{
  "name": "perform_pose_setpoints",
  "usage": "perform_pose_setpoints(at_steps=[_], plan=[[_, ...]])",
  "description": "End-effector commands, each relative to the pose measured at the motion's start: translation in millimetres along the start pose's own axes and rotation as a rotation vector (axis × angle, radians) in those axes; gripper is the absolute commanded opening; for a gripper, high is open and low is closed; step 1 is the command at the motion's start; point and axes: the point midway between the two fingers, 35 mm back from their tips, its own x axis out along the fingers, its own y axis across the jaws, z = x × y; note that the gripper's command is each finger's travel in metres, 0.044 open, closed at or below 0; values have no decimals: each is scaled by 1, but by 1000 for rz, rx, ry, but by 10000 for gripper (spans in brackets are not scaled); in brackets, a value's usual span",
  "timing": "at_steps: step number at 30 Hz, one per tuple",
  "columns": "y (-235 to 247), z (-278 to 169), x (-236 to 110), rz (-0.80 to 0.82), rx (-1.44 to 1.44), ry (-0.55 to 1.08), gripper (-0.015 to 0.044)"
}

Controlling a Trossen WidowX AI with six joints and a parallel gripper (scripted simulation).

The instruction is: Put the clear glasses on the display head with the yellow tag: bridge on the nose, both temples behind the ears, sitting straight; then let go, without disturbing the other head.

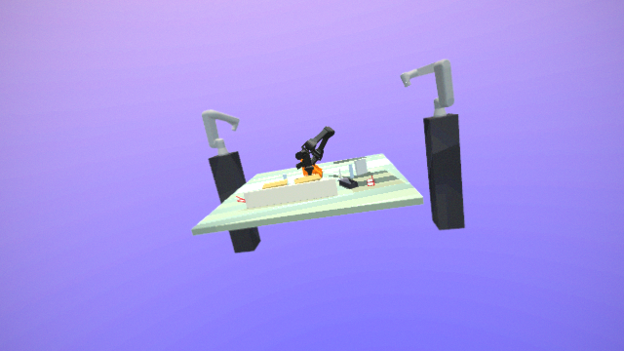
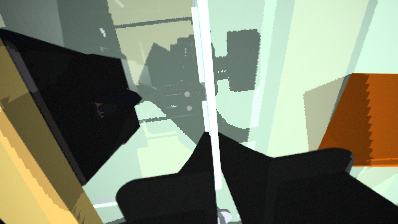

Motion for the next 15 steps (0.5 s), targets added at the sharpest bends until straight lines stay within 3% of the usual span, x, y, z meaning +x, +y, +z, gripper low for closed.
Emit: perform_pose_setpoints(at_steps=[1, 15], plan=[[7, -1, 1, 0, 4, 6, 0], [27, -1, 1, 0, 3, 6, 0]])
